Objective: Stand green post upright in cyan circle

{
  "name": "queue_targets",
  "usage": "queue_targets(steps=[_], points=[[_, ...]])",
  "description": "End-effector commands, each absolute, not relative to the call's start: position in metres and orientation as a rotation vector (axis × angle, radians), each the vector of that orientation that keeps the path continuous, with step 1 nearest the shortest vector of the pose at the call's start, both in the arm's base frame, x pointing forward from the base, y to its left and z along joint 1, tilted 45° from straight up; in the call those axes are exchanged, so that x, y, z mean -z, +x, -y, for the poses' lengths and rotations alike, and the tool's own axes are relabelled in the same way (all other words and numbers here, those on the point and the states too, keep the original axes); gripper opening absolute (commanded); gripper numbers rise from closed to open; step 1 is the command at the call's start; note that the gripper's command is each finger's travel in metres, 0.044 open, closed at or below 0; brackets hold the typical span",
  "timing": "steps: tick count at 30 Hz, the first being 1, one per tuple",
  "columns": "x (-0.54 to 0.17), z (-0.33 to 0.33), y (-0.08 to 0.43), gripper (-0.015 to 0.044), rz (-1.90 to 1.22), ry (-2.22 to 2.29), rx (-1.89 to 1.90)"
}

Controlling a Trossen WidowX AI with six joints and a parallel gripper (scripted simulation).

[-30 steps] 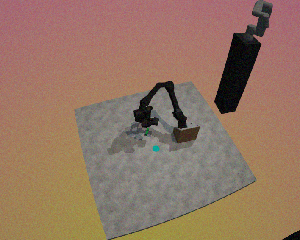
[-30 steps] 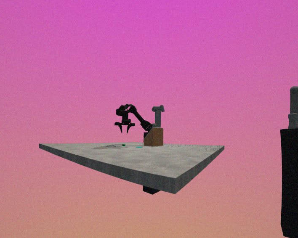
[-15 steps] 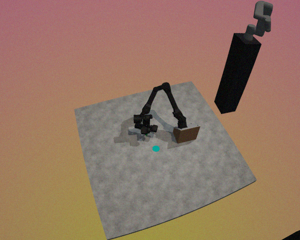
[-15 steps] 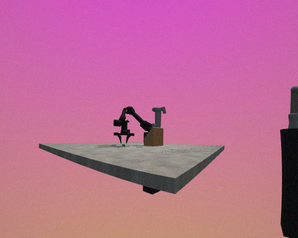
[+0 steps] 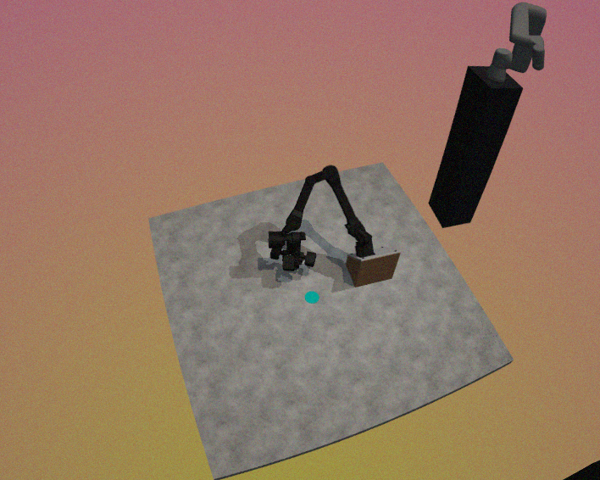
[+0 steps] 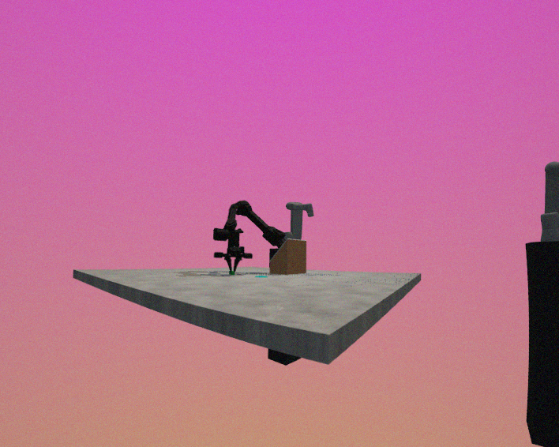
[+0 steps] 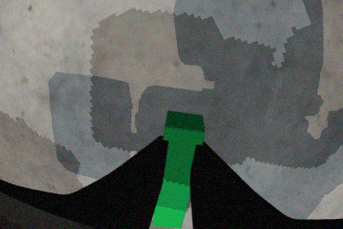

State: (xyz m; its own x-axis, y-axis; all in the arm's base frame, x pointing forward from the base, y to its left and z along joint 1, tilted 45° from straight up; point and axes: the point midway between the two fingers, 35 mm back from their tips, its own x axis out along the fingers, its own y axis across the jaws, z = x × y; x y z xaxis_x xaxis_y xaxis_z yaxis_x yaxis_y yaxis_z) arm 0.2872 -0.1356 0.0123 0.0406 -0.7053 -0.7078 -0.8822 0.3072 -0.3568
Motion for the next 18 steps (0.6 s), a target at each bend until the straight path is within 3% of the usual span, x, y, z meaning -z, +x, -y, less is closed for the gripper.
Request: queue_targets(steps=[1, 18], points=[[-0.011, 0.136, 0.287, 0.0023, -1.711, -1.447, -0.264], [-0.043, 0.098, 0.292, 0.0023, -1.705, -1.438, -0.275]])
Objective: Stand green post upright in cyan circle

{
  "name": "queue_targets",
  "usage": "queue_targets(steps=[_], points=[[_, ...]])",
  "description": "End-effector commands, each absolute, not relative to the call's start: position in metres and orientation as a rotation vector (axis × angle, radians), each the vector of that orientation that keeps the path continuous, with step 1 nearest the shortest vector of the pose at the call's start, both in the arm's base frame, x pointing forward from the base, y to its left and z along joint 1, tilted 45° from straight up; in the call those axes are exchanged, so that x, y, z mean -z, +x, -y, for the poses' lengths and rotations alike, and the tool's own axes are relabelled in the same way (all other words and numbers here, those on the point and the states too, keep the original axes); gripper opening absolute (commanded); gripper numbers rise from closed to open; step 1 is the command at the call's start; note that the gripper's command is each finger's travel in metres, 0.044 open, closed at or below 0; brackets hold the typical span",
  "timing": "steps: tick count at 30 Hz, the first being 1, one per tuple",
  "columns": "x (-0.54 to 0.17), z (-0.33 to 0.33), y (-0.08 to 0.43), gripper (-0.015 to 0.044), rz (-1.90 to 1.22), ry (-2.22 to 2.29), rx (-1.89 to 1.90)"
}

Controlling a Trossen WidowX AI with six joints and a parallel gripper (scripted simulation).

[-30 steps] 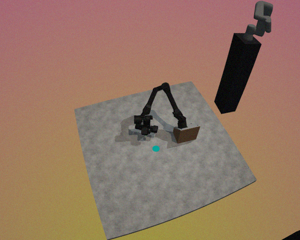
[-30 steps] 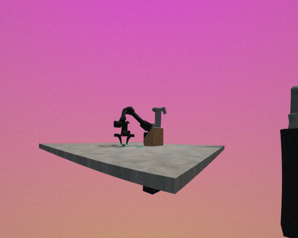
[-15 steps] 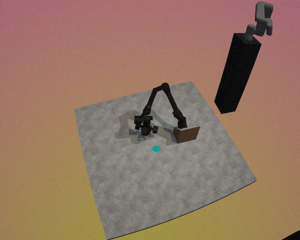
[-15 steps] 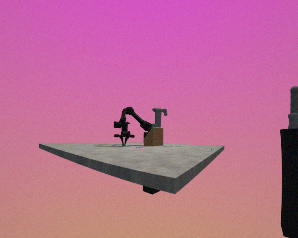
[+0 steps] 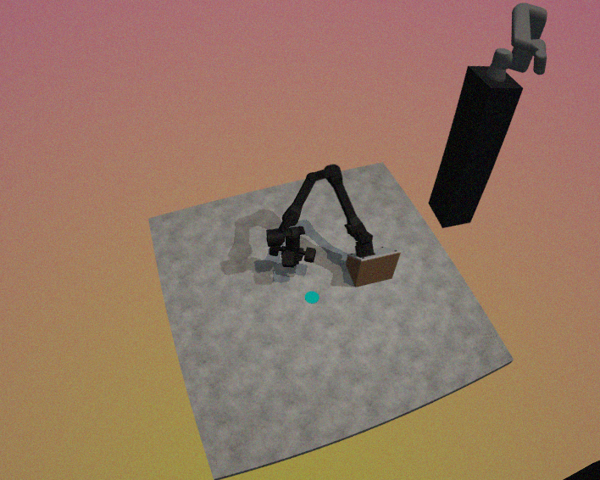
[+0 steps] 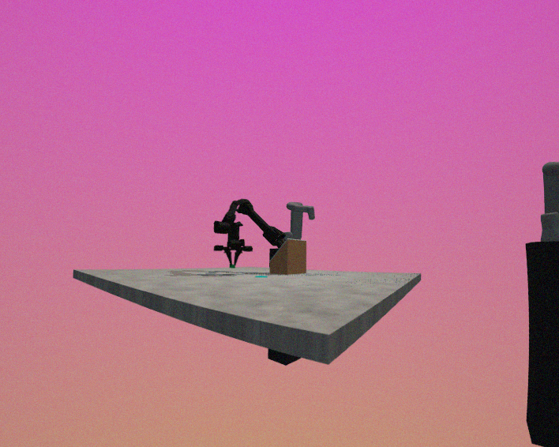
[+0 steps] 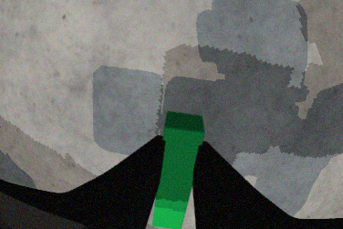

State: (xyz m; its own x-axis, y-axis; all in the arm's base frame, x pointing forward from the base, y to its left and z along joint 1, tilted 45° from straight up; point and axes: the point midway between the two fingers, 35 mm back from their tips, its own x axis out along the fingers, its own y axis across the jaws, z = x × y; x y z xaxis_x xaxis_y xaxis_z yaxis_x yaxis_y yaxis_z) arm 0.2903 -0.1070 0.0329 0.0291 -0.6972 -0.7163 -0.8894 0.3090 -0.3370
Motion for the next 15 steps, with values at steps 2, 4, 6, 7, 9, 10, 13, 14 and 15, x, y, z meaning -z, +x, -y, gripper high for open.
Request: queue_targets(steps=[2, 4, 6, 7, 9, 10, 13, 14, 15], points=[[-0.048, 0.094, 0.292, 0.0023, -1.705, -1.437, -0.275], [-0.052, 0.089, 0.292, 0.0023, -1.705, -1.437, -0.275], [-0.056, 0.085, 0.291, 0.0023, -1.706, -1.437, -0.275], [-0.059, 0.083, 0.291, 0.0023, -1.706, -1.437, -0.275], [-0.063, 0.078, 0.29, 0.0023, -1.706, -1.437, -0.275], [-0.066, 0.076, 0.29, 0.0023, -1.706, -1.437, -0.275], [-0.073, 0.07, 0.289, 0.0023, -1.707, -1.438, -0.274], [-0.075, 0.068, 0.288, 0.0023, -1.707, -1.439, -0.274], [-0.078, 0.066, 0.288, 0.0023, -1.707, -1.439, -0.273]])
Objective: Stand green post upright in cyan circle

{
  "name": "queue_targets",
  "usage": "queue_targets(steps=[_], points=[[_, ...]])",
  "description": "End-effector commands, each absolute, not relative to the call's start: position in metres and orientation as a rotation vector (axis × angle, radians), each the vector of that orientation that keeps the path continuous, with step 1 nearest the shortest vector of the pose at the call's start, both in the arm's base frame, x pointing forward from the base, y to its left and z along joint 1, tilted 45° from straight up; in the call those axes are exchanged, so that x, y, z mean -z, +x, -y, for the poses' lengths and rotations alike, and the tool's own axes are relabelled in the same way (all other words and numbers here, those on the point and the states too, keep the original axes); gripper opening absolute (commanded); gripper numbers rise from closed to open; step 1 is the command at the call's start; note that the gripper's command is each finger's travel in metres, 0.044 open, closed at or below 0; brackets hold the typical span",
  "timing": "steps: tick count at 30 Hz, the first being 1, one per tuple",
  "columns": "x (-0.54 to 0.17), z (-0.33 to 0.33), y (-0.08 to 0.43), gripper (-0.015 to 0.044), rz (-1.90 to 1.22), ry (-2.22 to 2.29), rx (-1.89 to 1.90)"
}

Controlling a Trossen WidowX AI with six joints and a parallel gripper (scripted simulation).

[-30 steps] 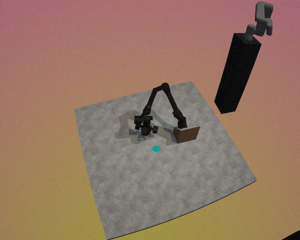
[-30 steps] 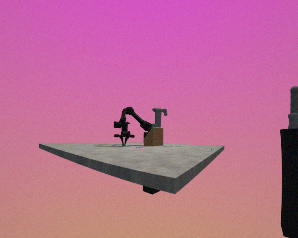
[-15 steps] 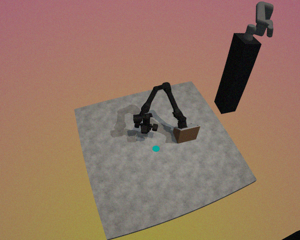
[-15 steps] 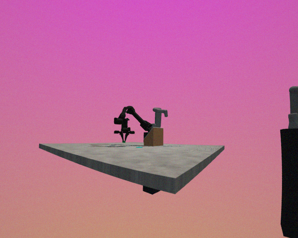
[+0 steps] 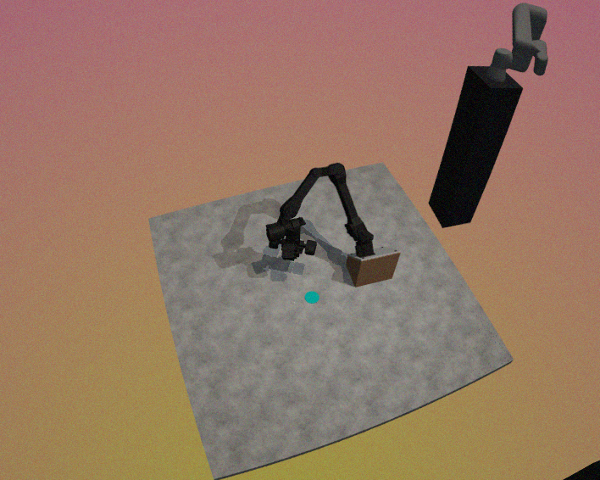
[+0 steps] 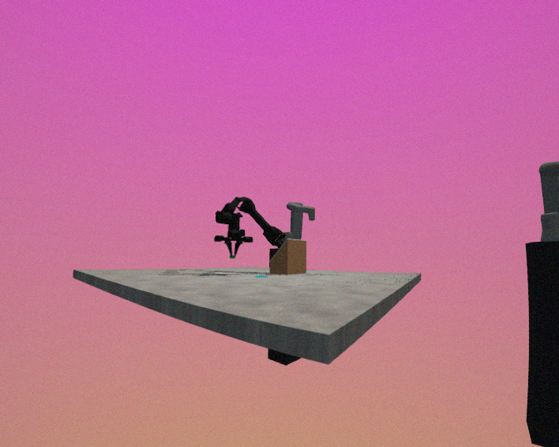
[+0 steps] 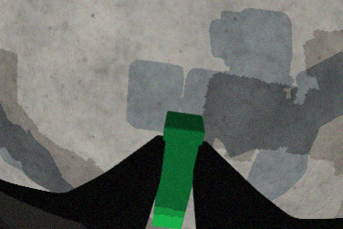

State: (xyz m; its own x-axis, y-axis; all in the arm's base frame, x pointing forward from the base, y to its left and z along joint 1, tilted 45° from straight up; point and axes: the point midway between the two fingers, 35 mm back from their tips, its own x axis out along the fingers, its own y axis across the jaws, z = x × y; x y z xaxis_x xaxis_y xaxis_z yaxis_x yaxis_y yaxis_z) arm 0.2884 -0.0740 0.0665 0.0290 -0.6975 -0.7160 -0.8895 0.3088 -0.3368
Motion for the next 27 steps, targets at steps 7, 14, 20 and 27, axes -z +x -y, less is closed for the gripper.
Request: queue_targets(steps=[7, 14, 20, 27], points=[[-0.093, 0.053, 0.283, 0.0023, -1.709, -1.443, -0.269], [-0.089, 0.046, 0.284, 0.0023, -1.705, -1.434, -0.265], [-0.078, 0.03, 0.284, 0.0023, -1.698, -1.413, -0.255], [-0.065, 0.012, 0.282, 0.0023, -1.691, -1.389, -0.24]])
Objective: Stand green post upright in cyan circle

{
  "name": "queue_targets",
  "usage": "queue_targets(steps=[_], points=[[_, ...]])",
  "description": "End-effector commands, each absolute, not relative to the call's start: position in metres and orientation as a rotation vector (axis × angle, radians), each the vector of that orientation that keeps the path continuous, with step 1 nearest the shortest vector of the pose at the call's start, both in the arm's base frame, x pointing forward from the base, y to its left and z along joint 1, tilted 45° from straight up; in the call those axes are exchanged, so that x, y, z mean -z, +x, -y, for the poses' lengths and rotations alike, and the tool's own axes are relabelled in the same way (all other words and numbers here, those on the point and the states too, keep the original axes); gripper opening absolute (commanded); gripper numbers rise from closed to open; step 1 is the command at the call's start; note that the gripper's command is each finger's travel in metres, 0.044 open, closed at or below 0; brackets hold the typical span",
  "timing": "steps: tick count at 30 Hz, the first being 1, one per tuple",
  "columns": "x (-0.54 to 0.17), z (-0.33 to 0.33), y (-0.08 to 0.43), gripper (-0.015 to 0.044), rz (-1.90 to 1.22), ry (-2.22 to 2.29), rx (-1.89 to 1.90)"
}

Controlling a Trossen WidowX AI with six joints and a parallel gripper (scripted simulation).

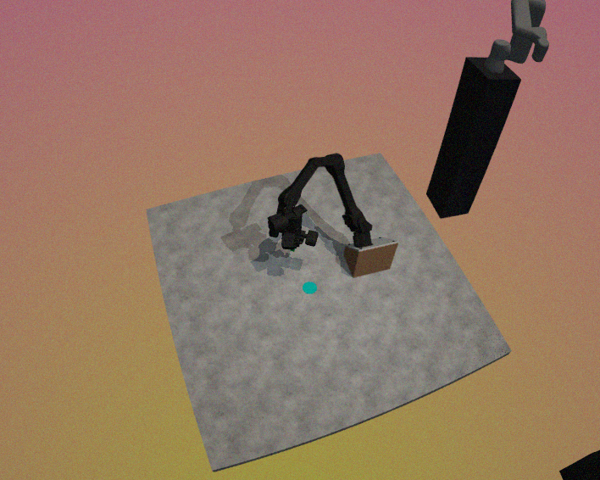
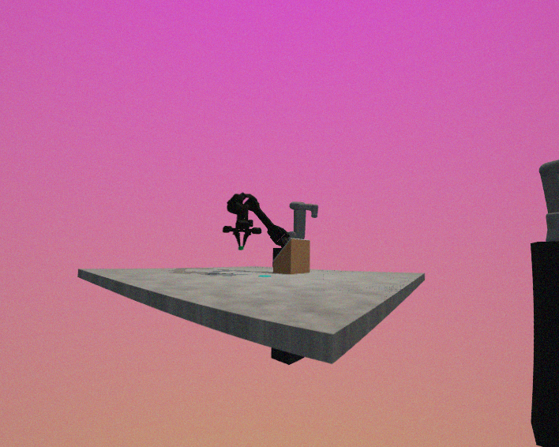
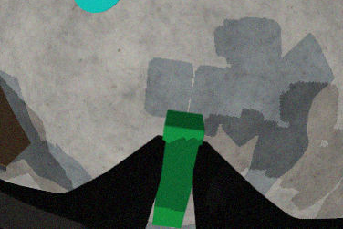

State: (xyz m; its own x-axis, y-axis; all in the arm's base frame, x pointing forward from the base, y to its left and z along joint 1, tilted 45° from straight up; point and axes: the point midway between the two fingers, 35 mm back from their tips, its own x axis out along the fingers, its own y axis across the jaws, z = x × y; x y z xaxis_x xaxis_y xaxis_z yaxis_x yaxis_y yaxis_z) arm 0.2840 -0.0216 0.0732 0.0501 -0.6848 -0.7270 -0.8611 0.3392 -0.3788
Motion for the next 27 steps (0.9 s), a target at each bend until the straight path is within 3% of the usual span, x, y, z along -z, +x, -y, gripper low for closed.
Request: queue_targets(steps=[1, 27], points=[[-0.063, 0.01, 0.282, 0.0023, -1.691, -1.386, -0.238], [-0.016, -0.051, 0.261, 0.0023, -1.684, -1.311, -0.157]])
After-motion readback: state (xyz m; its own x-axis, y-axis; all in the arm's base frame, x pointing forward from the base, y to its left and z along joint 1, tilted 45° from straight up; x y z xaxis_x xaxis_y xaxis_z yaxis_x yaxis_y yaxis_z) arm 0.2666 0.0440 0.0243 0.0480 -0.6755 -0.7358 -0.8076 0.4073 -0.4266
